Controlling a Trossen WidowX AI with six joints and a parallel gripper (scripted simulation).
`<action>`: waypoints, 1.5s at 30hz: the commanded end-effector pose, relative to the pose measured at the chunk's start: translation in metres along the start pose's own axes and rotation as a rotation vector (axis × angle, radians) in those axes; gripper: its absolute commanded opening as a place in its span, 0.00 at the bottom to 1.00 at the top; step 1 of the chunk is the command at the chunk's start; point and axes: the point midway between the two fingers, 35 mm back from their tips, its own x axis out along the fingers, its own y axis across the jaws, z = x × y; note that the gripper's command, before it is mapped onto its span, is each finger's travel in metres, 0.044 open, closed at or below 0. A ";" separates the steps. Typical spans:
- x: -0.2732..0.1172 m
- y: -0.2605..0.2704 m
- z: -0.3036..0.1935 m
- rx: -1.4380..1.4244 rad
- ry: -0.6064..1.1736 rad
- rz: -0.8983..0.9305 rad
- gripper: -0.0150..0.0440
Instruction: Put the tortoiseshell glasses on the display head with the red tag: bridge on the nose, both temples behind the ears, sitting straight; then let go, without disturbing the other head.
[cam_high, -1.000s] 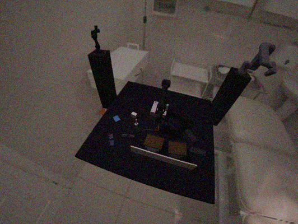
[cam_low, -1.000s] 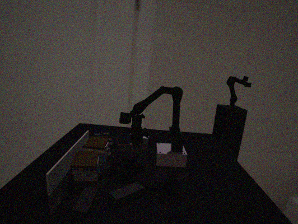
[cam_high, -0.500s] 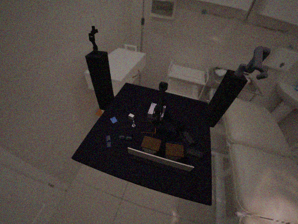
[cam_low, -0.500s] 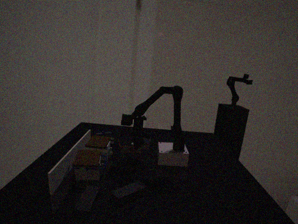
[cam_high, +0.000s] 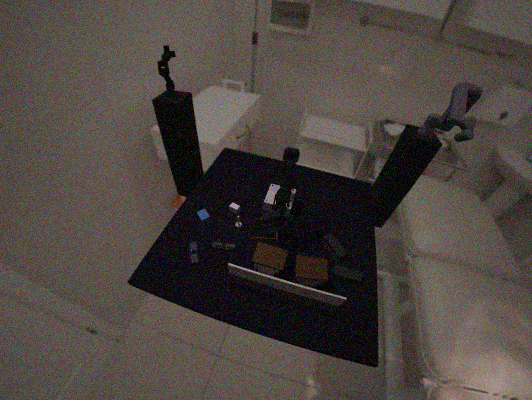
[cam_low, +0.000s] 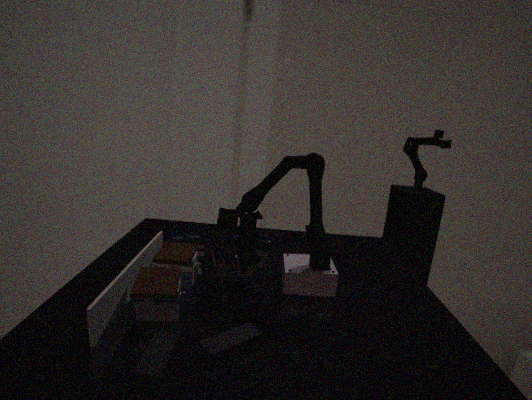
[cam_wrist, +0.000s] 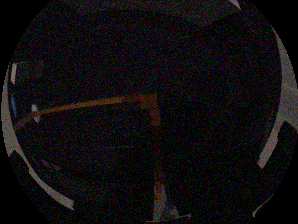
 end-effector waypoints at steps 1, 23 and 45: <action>0.006 0.000 0.003 -0.003 -0.008 0.002 0.25; 0.026 -0.001 0.007 -0.003 -0.009 0.002 0.25; 0.018 0.006 0.006 -0.001 -0.006 0.002 0.44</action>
